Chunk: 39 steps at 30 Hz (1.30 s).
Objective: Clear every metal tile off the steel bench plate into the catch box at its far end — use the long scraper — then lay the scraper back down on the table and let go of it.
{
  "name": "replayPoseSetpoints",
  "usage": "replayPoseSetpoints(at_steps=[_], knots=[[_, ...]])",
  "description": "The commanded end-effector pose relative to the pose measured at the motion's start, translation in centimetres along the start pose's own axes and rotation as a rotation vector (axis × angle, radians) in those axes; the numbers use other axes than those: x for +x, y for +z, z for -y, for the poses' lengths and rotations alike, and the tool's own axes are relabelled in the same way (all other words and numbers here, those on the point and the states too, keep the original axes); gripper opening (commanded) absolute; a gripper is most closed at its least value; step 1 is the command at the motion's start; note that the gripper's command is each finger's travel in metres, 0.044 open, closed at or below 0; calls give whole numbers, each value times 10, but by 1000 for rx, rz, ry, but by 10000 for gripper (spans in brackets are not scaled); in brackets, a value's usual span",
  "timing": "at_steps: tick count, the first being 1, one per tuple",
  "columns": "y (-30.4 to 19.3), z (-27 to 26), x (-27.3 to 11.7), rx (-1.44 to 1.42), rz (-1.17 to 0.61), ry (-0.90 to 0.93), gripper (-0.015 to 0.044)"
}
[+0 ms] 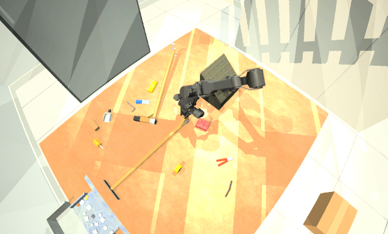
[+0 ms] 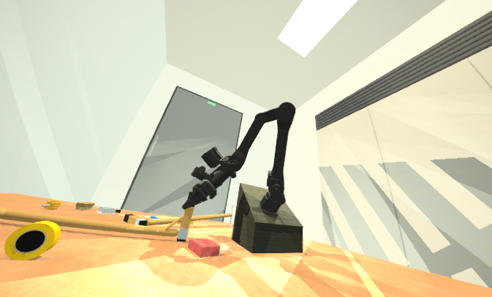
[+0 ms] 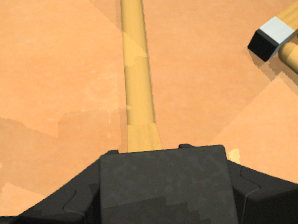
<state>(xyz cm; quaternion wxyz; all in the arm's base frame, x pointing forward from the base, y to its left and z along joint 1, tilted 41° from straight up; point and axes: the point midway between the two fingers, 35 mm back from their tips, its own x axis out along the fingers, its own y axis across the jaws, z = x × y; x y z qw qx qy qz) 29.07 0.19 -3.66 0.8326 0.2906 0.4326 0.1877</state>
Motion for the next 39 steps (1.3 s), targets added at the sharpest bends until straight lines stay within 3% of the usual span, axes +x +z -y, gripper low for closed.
replayPoseSetpoints(at_steps=[1, 39], knots=[[9, 2, 3, 0, 7, -6, 0], [59, 0, 40, -5, 10, 4, 0]])
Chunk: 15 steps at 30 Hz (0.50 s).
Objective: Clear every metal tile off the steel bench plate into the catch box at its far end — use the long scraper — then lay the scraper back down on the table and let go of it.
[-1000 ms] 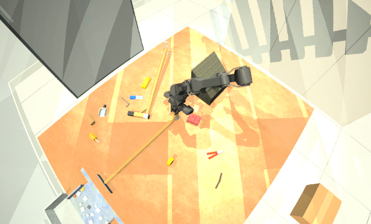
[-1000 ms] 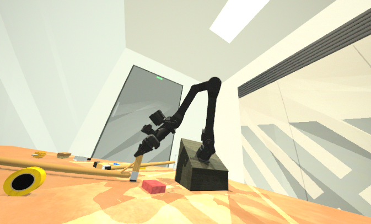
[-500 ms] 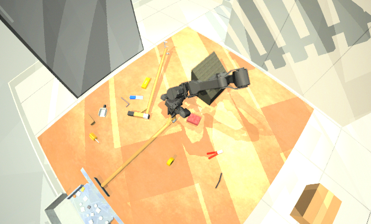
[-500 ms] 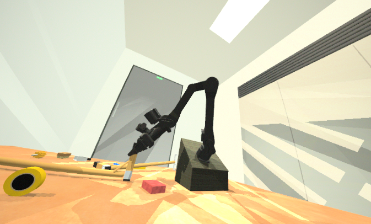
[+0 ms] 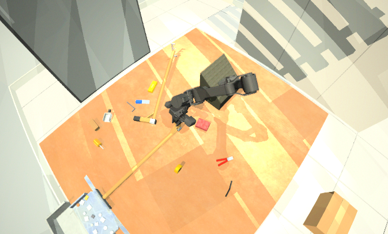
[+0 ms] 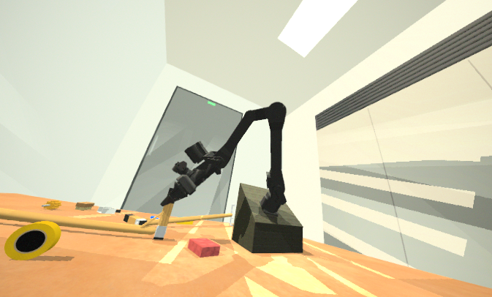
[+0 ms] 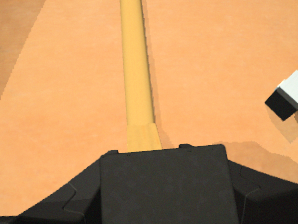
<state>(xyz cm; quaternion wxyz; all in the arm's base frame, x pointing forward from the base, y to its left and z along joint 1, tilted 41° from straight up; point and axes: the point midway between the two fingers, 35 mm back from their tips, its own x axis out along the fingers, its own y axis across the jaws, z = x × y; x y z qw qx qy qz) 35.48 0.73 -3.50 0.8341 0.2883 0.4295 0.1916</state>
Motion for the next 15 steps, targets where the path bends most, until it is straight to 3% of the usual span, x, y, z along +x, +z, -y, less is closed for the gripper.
replayPoseSetpoints(at_steps=[1, 15], knots=[[8, 2, 4, 4, 7, -2, 0], [22, 1, 16, 4, 9, 2, 0]])
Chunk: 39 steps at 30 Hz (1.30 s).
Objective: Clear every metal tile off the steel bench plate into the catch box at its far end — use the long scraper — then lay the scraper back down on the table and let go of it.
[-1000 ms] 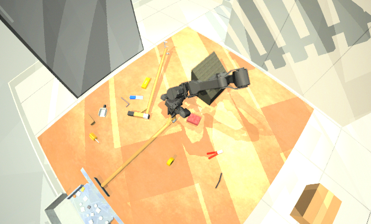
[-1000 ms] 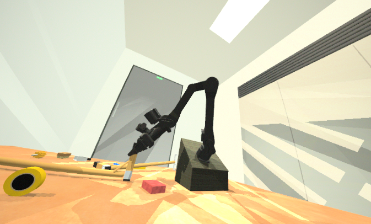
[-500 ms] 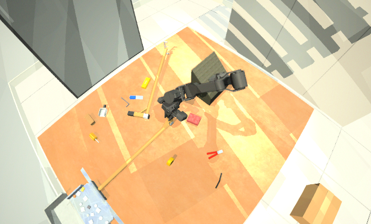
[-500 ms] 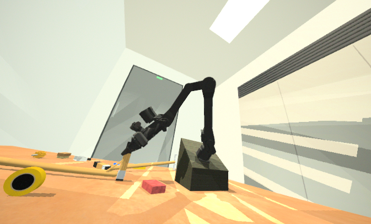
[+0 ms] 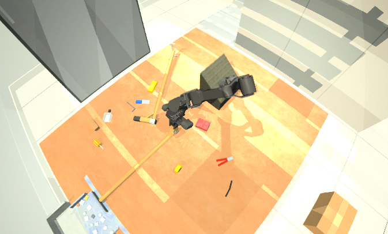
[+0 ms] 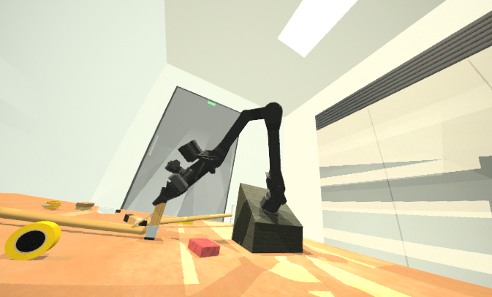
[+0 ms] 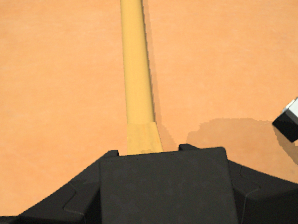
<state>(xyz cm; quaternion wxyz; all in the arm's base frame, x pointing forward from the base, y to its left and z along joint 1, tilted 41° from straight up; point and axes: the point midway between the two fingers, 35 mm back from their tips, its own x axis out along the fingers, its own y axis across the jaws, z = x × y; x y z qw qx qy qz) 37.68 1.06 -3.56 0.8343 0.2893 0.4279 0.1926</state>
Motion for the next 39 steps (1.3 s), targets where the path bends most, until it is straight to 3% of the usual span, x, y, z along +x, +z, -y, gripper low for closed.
replayPoseSetpoints(at_steps=[1, 39], knots=[[6, 2, 3, 3, 7, -1, 0], [54, 15, 36, 1, 9, 0, 0]])
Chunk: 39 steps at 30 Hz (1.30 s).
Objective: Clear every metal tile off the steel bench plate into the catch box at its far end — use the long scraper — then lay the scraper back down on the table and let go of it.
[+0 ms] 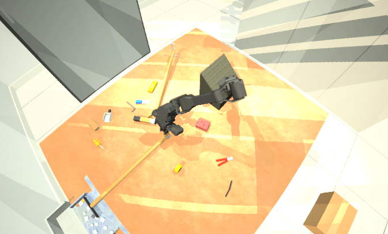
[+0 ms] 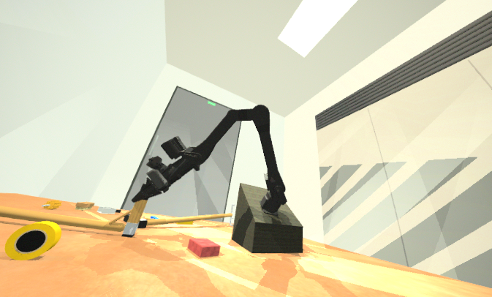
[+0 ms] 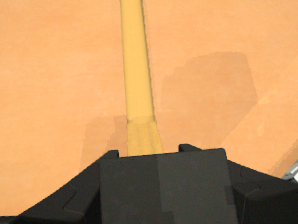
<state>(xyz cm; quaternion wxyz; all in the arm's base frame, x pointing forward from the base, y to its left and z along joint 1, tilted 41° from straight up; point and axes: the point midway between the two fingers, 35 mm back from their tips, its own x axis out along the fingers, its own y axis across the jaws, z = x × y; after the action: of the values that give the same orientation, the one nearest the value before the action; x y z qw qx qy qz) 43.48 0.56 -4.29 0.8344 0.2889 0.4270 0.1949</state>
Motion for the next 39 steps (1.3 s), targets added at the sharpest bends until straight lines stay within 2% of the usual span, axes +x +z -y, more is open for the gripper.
replayPoseSetpoints(at_steps=[1, 39], knots=[[9, 2, 3, 4, 9, -4, 0], [57, 3, 37, 2, 12, -3, 0]])
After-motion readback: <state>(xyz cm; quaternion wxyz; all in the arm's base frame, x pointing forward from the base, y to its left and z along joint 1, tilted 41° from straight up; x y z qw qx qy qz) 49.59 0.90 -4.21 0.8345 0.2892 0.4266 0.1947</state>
